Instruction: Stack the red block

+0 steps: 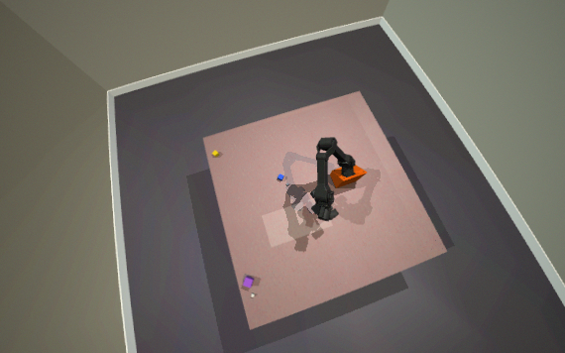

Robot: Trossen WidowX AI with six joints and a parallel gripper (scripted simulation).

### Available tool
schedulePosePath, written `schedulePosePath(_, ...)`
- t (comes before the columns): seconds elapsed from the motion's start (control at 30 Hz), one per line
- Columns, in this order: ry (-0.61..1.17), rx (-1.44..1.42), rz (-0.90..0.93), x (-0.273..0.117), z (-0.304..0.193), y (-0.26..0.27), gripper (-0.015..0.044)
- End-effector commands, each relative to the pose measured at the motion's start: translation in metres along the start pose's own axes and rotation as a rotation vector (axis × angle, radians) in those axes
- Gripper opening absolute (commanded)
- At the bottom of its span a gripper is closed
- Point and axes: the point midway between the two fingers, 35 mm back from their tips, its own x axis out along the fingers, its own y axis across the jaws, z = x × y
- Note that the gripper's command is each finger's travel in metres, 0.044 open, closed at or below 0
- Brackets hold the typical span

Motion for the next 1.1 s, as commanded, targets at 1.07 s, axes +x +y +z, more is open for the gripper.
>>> schedulePosePath(1.07,0.005,0.005,-0.003,0.058,-0.048,-0.007,0.0)
